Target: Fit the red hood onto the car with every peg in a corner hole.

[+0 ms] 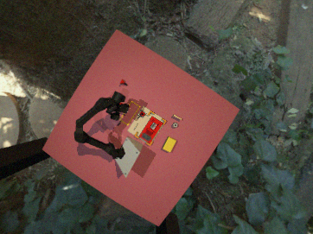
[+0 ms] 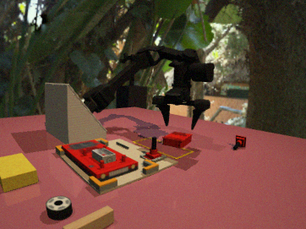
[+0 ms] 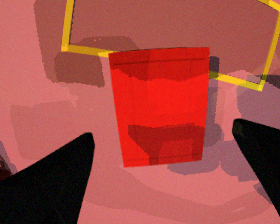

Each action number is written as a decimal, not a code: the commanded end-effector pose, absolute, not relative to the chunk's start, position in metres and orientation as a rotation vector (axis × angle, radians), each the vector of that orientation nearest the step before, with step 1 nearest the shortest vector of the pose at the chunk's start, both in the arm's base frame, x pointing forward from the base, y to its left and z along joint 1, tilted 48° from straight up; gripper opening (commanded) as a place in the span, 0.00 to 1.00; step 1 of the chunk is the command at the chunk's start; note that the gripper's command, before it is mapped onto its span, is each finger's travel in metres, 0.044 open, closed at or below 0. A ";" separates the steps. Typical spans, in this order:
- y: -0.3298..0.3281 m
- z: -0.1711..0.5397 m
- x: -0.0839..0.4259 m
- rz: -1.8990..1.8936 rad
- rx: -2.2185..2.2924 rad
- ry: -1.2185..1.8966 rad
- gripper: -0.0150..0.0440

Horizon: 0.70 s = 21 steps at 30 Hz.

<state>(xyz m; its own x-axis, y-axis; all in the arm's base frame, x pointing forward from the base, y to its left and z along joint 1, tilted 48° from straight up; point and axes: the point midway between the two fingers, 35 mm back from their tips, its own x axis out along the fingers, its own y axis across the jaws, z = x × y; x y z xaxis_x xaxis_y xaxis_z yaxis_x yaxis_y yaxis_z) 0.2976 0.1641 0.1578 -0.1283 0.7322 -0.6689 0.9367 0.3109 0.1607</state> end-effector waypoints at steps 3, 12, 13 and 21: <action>0.169 0.153 0.295 -0.399 1.485 1.924 1.00; 0.175 0.147 0.294 -0.399 1.485 1.924 1.00; 0.175 0.147 0.294 -0.398 1.485 1.924 1.00; 0.181 0.142 0.293 -0.397 1.486 1.925 1.00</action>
